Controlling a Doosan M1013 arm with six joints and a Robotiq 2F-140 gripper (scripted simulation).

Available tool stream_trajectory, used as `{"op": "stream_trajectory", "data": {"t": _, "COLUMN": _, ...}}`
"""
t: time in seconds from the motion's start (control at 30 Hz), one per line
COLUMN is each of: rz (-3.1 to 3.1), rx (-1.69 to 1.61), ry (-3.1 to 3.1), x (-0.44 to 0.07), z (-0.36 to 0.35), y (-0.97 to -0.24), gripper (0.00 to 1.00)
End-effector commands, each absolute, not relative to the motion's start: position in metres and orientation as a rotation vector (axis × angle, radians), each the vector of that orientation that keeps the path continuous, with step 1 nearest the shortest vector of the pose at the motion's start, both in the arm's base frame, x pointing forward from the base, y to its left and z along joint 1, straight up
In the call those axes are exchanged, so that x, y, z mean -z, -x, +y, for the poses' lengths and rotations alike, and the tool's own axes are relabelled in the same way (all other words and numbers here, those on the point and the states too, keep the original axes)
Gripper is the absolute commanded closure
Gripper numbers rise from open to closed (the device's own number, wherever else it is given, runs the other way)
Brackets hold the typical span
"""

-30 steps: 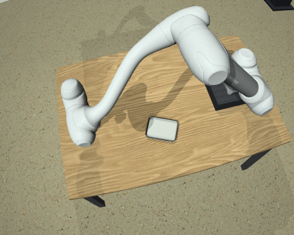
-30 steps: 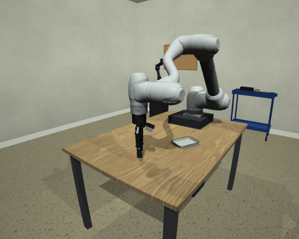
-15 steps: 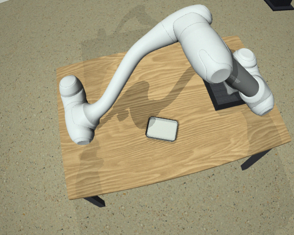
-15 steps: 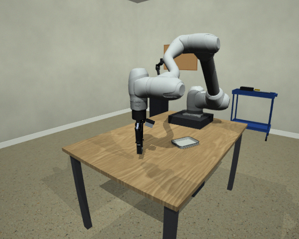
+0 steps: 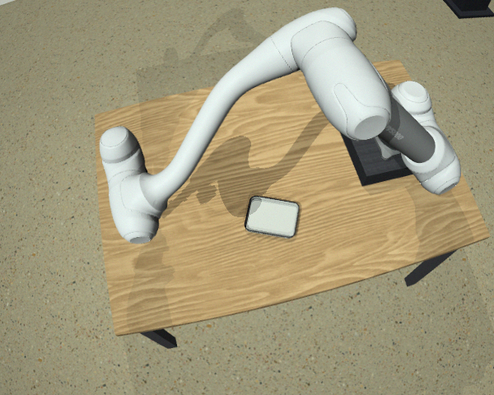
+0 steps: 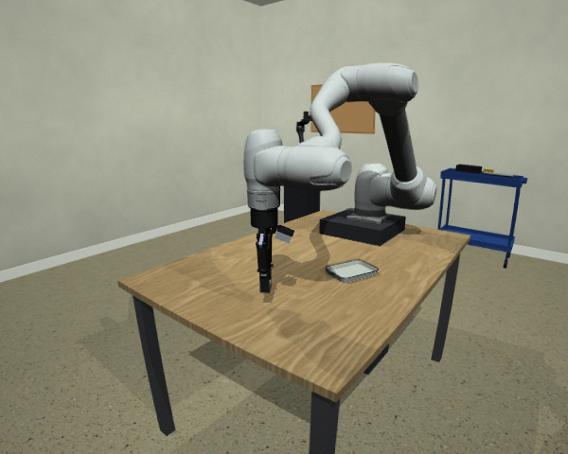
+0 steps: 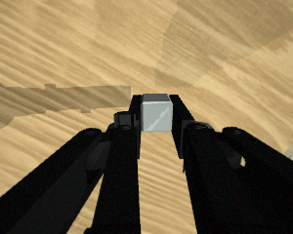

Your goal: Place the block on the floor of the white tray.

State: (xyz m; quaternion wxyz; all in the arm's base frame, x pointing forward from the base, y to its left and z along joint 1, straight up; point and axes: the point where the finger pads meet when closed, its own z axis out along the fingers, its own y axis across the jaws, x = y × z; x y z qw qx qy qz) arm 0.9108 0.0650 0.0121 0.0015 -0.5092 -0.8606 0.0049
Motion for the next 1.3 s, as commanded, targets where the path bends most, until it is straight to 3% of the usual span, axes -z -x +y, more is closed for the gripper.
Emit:
{"op": "stream_trajectory", "data": {"t": 0.0, "rz": -2.705, "rx": -0.005, "ry": 1.596, "x": -0.016, "z": 0.067, "y": -0.911, "gripper": 0.9}}
{"op": "stream_trajectory", "data": {"t": 0.1, "rz": -2.703, "rx": -0.004, "ry": 1.603, "x": -0.016, "z": 0.075, "y": -0.888, "gripper": 0.9}}
{"op": "stream_trajectory", "data": {"t": 0.47, "rz": -2.705, "rx": -0.007, "ry": 1.6, "x": -0.011, "z": 0.119, "y": -0.677, "gripper": 0.9}}
{"op": "stream_trajectory", "data": {"t": 0.53, "rz": -2.705, "rx": -0.007, "ry": 1.6, "x": -0.011, "z": 0.119, "y": -0.677, "gripper": 0.9}}
{"op": "stream_trajectory", "data": {"t": 0.57, "rz": -2.705, "rx": -0.007, "ry": 1.6, "x": -0.011, "z": 0.13, "y": -0.632, "gripper": 0.9}}
{"op": "stream_trajectory", "data": {"t": 0.77, "rz": -2.706, "rx": -0.008, "ry": 1.599, "x": -0.015, "z": 0.157, "y": -0.532, "gripper": 0.9}}
{"op": "stream_trajectory", "data": {"t": 1.27, "rz": -2.707, "rx": -0.009, "ry": 1.597, "x": -0.016, "z": 0.158, "y": -0.529, "gripper": 0.9}}
